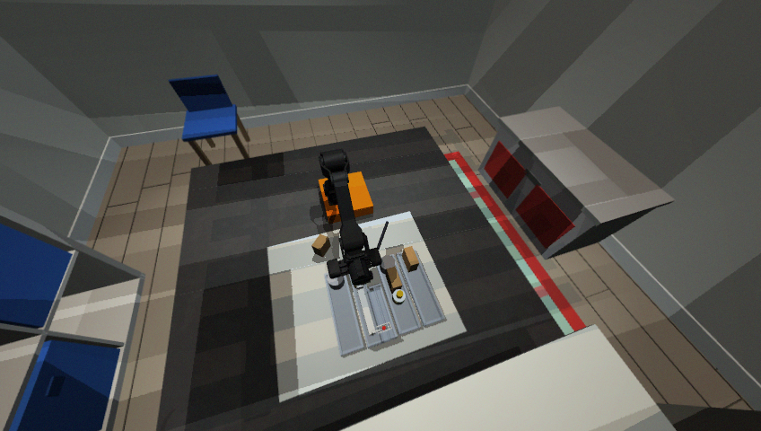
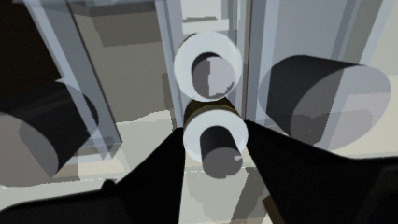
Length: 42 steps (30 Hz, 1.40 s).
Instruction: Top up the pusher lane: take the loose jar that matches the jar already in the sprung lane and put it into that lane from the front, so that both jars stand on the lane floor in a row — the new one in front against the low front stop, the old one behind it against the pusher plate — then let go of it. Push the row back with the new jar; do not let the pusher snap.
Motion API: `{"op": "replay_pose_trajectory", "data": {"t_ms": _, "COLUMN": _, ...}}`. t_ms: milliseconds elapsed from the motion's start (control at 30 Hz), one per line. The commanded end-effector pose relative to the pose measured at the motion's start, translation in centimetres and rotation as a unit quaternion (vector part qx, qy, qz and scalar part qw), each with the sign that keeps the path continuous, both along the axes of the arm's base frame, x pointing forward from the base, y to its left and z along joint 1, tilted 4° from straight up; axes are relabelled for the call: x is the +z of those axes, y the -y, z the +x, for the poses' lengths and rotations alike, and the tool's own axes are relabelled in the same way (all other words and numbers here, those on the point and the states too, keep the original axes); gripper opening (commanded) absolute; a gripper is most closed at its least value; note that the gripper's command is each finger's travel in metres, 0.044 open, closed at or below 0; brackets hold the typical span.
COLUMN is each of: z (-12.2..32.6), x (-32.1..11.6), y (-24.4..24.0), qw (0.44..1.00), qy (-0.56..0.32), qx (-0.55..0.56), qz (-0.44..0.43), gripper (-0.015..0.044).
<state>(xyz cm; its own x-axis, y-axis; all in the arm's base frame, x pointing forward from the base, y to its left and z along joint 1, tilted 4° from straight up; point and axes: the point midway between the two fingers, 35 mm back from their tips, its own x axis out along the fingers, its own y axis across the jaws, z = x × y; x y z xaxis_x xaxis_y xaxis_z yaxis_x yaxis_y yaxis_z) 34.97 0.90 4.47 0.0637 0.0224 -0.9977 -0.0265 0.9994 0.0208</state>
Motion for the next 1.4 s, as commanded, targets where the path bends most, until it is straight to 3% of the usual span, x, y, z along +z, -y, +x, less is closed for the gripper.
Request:
{"op": "replay_pose_trajectory", "data": {"t_ms": 0, "z": 0.7, "x": 0.1, "y": -0.1, "qw": 1.0, "qy": 0.014, "qx": -0.001, "qz": 0.001, "gripper": 0.0}}
{"op": "replay_pose_trajectory", "data": {"t_ms": 1367, "z": 0.6, "x": -1.2, "y": -0.1, "qw": 1.0, "qy": 0.014, "qx": -0.001, "qz": 0.001, "gripper": 0.0}}
